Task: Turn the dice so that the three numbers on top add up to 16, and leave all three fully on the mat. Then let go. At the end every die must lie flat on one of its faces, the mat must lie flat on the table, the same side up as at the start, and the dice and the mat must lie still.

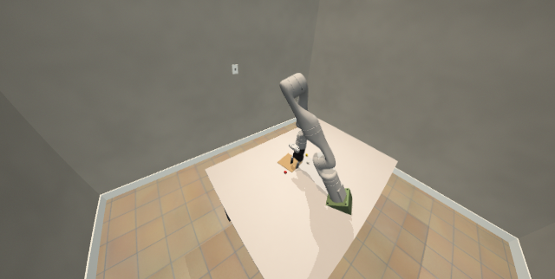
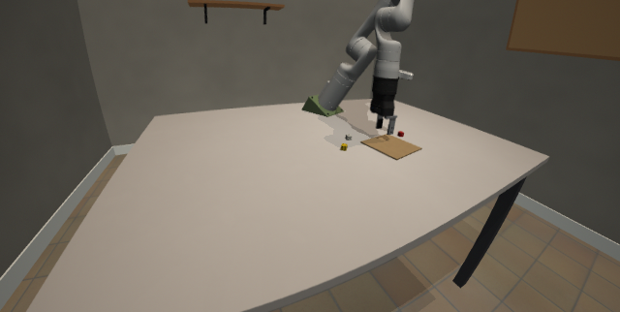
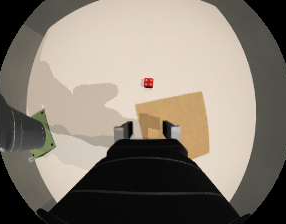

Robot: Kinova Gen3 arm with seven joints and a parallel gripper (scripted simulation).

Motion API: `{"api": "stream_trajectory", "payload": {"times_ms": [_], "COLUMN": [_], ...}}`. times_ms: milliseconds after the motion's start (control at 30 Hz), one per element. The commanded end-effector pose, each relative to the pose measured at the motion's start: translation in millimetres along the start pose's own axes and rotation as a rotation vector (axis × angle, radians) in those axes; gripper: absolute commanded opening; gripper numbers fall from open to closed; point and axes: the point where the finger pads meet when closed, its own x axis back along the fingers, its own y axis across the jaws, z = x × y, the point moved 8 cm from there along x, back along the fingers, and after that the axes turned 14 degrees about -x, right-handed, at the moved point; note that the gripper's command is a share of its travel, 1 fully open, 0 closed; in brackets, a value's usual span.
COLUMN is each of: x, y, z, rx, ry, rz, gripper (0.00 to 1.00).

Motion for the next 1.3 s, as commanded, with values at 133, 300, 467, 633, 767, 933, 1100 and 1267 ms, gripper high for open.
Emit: {"api": "stream_trajectory", "payload": {"times_ms": [133,300,467,633,767,933,1100,1267], "x": [1.5,1.4,1.3,1.2,1.2,1.2,1.2,1.2], "y": [-1,-2,-3,-3,-4,-4,-4,-4], "z": [23,34,42,49,53,54,54,54], "rx": [0.023,0.023,0.023,0.023,0.023,0.023,0.023,0.023], "ry": [-0.011,-0.011,-0.011,-0.011,-0.011,-0.011,-0.011,-0.011], "rz": [-0.005,-0.005,-0.005,-0.005,-0.005,-0.005,-0.005,-0.005], "gripper": [1.00,1.00,1.00,1.00,1.00,1.00,1.00,1.00]}}
